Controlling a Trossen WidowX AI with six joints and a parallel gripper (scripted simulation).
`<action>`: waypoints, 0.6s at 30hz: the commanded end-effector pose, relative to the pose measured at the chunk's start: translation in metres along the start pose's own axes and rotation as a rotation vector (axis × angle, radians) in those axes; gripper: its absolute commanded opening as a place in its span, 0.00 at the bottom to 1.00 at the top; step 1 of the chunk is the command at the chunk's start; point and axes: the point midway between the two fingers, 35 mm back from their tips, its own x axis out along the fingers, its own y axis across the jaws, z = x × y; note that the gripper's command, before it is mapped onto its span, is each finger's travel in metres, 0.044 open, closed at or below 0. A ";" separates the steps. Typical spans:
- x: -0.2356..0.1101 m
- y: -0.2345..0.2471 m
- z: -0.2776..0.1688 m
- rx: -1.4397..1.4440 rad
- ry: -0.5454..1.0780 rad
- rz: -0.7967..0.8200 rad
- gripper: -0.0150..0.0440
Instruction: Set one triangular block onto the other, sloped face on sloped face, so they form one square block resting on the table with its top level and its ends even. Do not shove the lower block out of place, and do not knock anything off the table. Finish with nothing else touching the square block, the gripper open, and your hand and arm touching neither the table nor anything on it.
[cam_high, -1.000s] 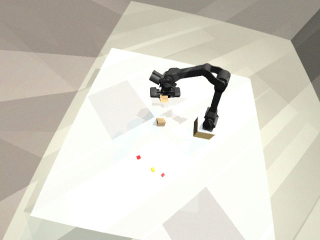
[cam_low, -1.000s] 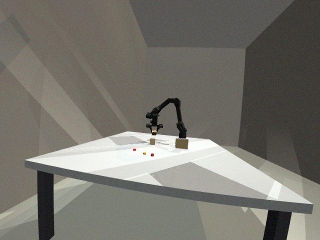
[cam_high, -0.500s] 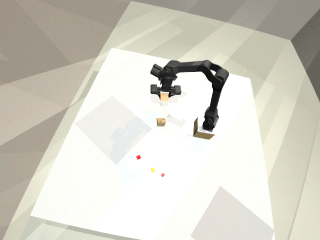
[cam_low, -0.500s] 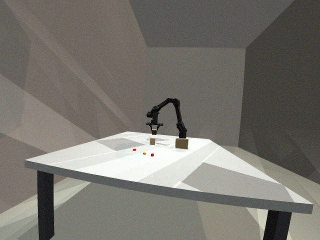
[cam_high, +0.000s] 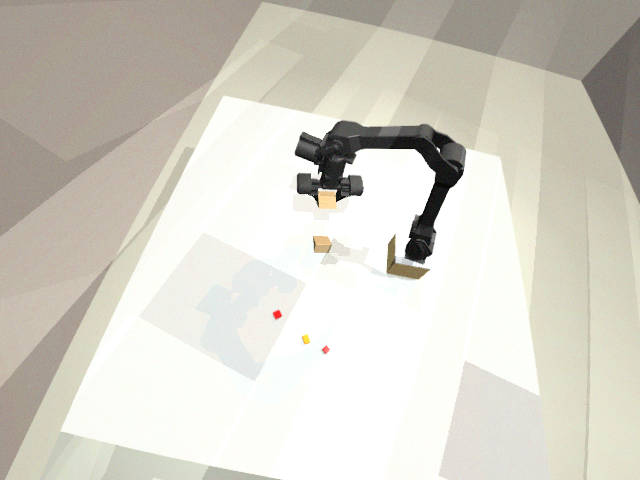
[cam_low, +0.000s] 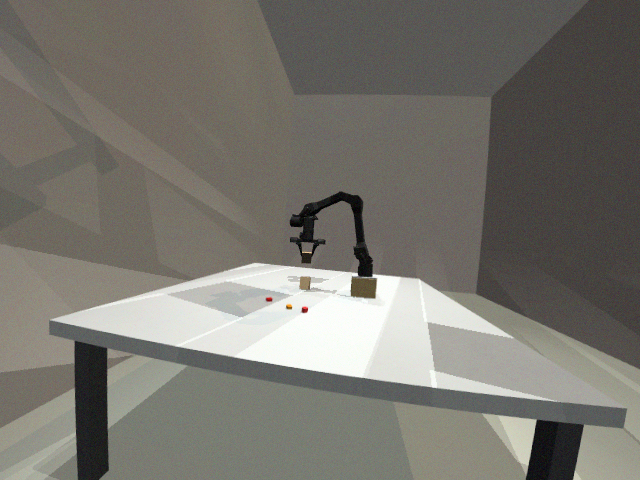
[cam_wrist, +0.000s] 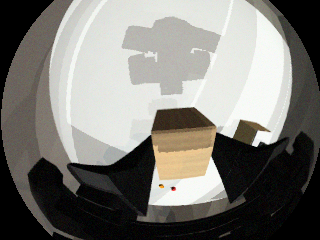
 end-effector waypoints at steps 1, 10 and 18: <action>-0.010 0.003 -0.007 0.004 -0.008 0.010 0.25; 0.019 0.005 -0.018 0.004 -0.007 0.010 0.25; 0.054 0.004 -0.033 0.004 -0.006 0.010 0.25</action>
